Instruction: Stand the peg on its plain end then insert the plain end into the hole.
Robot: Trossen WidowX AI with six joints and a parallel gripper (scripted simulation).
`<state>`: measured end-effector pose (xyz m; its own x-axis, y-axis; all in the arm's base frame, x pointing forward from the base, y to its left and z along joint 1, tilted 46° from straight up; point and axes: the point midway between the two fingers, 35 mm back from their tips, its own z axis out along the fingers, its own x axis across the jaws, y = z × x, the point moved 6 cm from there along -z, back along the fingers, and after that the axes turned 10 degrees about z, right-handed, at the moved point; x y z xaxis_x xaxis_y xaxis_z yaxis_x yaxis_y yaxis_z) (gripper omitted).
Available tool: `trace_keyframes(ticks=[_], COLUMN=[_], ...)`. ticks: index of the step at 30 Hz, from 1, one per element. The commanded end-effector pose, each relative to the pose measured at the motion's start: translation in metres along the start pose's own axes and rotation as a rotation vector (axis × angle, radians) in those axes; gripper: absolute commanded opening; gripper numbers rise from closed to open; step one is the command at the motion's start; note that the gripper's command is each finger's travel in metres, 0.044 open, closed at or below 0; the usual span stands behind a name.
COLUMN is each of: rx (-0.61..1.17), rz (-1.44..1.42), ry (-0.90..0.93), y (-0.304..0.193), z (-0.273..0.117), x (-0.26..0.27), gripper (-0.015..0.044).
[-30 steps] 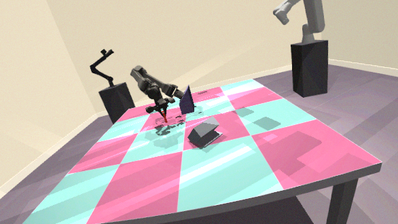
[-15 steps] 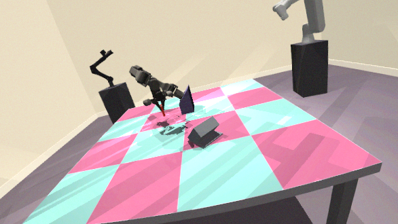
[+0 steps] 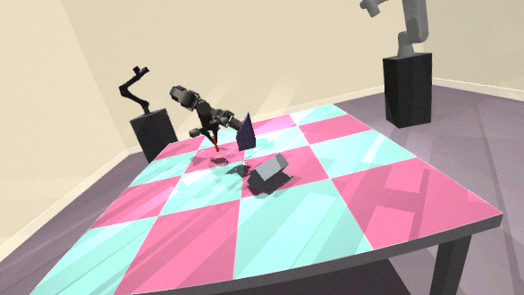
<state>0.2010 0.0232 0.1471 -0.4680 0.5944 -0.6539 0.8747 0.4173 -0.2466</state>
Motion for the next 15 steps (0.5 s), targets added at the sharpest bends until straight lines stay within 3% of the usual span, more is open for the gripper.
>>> trace_keyframes(ticks=[1, 15], rx=[-0.022, -0.104], rz=[-0.017, -0.063], ry=[0.015, 0.053], y=[0.007, 0.028], z=[0.001, 0.004], x=[0.003, 0.013], gripper=[0.0, 0.0])
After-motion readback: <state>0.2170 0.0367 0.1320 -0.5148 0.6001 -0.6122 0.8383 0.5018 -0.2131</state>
